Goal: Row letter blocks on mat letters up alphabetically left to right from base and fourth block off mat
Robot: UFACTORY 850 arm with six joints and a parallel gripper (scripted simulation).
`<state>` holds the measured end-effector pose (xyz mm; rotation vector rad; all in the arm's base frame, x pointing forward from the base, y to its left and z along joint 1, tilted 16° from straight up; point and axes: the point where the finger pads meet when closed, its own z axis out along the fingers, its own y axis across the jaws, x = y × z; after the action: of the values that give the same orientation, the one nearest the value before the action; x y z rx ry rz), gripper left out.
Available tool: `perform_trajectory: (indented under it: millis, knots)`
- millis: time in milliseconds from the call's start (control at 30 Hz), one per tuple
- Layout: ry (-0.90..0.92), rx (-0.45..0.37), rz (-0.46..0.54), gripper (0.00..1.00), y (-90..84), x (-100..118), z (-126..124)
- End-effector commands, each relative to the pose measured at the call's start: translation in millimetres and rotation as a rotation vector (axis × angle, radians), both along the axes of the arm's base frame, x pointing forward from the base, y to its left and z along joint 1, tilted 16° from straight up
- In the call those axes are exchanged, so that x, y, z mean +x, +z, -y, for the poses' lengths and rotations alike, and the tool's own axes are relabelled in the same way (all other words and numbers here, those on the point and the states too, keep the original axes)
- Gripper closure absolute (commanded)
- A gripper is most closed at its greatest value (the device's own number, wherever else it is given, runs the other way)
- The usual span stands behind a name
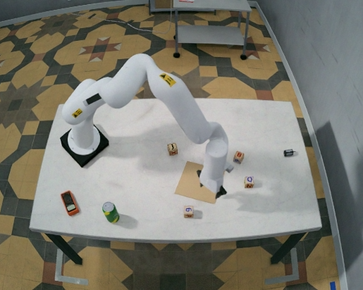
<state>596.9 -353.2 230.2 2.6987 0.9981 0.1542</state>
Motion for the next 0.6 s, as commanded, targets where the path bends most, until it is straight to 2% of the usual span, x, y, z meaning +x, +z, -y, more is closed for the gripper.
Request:
perform_trajectory:
  millis: [0,567]
  knots:
    - [0.112,-0.01,-0.021,0.0,1.7,14.5,-9.3]
    - [0.507,-0.086,-0.104,0.0,3.3,62.4,-50.7]
